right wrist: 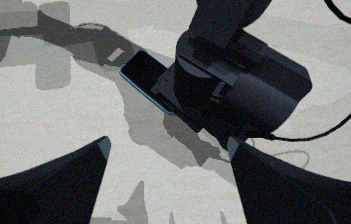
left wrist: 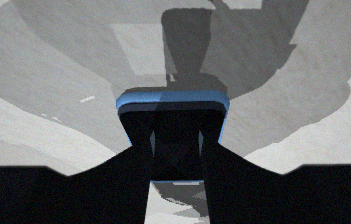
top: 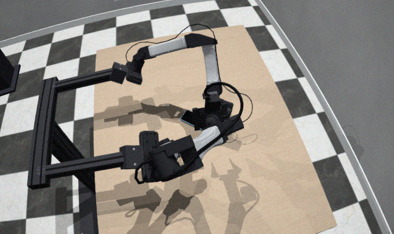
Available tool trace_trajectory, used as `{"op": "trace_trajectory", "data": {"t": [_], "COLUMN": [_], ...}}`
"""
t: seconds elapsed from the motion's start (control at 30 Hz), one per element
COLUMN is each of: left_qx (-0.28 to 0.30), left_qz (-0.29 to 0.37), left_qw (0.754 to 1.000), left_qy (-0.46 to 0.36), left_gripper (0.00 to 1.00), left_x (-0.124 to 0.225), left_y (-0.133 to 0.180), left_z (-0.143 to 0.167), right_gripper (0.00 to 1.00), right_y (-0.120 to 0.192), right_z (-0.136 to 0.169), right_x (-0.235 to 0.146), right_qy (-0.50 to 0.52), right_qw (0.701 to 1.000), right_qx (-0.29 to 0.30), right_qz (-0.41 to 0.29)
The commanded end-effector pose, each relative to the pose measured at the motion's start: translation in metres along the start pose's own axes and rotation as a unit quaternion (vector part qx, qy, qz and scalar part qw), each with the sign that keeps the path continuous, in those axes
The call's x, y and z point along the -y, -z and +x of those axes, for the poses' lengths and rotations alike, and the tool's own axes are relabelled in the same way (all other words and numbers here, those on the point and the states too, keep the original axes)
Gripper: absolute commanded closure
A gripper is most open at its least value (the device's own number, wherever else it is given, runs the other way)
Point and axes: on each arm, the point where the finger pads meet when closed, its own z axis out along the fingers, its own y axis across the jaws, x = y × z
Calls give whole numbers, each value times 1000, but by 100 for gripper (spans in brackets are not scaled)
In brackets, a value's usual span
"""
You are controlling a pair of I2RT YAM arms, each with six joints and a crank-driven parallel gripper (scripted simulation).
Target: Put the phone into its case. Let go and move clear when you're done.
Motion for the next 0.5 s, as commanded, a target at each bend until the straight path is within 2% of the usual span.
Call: {"op": "trace_trajectory", "data": {"t": [0.0,0.47], "left_qx": [4,2], "left_qz": [4,5], "left_qw": [1000,1000], "left_qy": [5,3], "left_gripper": [63,63], "left_x": [1,3], "left_y": [-10,-24], "left_z": [-3,4], "right_gripper": [0,0], "right_y": [1,1], "right_z": [-2,-2], "right_x": [3,3], "right_qy": [1,1], "right_qw": [1000,1000], "right_qx": [0,0], "right_qz": [7,7]}}
